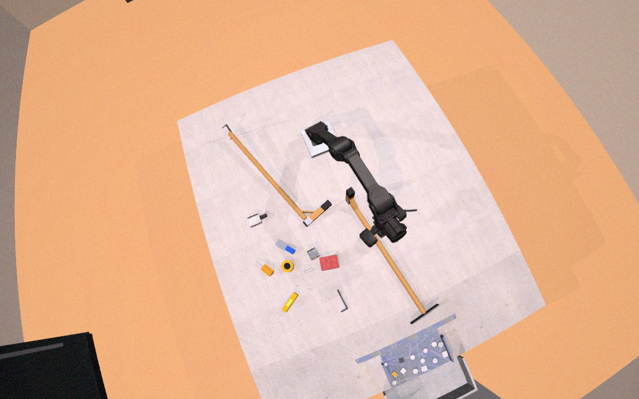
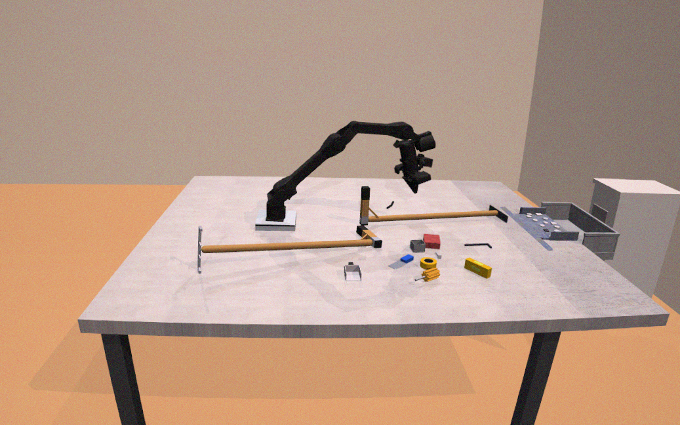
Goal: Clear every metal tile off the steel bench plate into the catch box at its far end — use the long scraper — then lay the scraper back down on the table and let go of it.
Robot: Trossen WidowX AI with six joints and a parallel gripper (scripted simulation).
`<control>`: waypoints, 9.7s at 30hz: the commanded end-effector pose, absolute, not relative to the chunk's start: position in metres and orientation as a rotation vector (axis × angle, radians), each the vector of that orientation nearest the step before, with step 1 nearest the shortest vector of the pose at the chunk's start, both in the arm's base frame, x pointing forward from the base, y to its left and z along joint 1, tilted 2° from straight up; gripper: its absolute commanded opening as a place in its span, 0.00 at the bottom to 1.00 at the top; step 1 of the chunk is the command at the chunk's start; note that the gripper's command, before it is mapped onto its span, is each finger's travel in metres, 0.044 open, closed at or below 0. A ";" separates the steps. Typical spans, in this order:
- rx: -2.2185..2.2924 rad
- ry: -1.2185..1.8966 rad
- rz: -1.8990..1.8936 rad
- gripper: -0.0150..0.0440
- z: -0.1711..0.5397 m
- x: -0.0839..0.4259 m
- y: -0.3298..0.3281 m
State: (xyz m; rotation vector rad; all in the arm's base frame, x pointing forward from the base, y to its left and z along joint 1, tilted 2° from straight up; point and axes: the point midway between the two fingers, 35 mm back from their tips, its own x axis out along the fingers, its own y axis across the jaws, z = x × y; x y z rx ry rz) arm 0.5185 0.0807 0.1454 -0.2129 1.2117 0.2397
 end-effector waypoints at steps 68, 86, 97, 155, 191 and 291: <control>-0.213 1.212 0.240 0.25 0.145 0.518 0.081; -0.213 1.212 0.240 0.25 0.145 0.518 0.081; -0.213 1.212 0.240 0.25 0.145 0.518 0.081; -0.213 1.212 0.240 0.25 0.145 0.518 0.081; -0.213 1.212 0.240 0.25 0.145 0.518 0.081; -0.141 0.458 0.055 1.00 0.387 0.330 0.058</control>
